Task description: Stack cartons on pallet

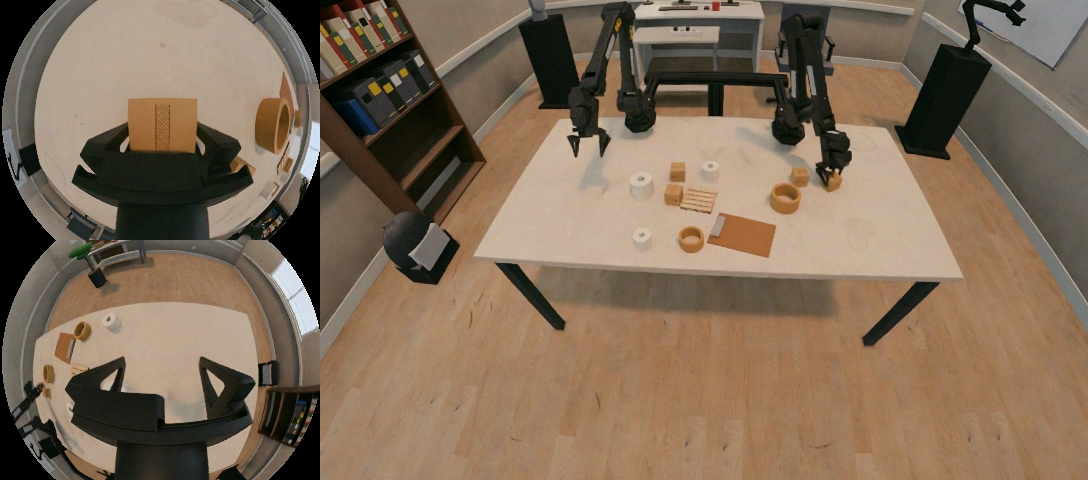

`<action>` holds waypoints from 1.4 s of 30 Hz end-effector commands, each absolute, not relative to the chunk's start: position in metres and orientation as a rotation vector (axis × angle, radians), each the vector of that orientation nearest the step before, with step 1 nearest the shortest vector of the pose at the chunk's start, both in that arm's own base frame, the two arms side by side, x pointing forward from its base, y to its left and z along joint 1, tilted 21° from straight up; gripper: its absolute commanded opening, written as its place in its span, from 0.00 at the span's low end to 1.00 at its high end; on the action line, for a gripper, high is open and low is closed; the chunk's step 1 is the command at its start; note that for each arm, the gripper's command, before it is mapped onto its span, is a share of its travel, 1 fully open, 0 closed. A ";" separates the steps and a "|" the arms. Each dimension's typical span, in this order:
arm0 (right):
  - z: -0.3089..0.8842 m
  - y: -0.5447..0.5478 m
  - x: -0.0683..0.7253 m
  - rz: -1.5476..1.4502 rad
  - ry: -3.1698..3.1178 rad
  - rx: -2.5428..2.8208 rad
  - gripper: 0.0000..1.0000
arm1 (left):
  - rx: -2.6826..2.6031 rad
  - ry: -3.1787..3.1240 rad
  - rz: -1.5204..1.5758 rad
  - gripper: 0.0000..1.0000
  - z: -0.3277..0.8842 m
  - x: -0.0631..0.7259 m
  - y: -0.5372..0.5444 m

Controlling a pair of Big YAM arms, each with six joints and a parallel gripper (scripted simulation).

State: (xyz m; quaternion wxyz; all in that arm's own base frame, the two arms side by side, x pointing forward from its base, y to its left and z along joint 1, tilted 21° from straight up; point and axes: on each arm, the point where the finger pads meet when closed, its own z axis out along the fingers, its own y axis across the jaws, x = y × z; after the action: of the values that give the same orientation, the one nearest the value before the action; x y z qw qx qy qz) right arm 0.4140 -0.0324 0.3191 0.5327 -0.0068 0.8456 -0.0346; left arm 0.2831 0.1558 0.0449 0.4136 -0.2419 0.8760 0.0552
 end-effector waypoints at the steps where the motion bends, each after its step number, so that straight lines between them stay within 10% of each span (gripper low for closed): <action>1: 0.342 -0.031 0.418 -0.090 1.978 -0.037 1.00 | -0.605 2.187 0.138 0.54 0.045 0.287 0.155; 11: 0.342 -0.031 0.418 -0.090 1.978 -0.037 1.00 | -0.604 2.184 0.139 0.54 0.044 0.287 0.156; 15: 0.342 -0.031 0.418 -0.090 1.978 -0.037 1.00 | -0.603 2.189 0.141 0.83 0.043 0.282 0.152; 34: 0.342 -0.031 0.418 -0.090 1.978 -0.037 1.00 | -0.610 2.211 0.152 0.83 0.045 0.260 0.146; 36: 0.342 -0.031 0.418 -0.090 1.978 -0.037 1.00 | -0.612 2.215 0.150 1.00 0.044 0.257 0.145; 42: 0.342 -0.031 0.418 -0.090 1.978 -0.037 1.00 | -0.611 2.211 0.151 1.00 0.055 0.250 0.142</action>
State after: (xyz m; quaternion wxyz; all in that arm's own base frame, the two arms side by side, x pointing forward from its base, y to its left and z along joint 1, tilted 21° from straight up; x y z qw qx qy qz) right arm 0.4140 -0.0324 0.3191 0.5327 -0.0068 0.8456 -0.0346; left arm 0.2570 0.1419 0.0486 0.4120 -0.2429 0.8764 0.0572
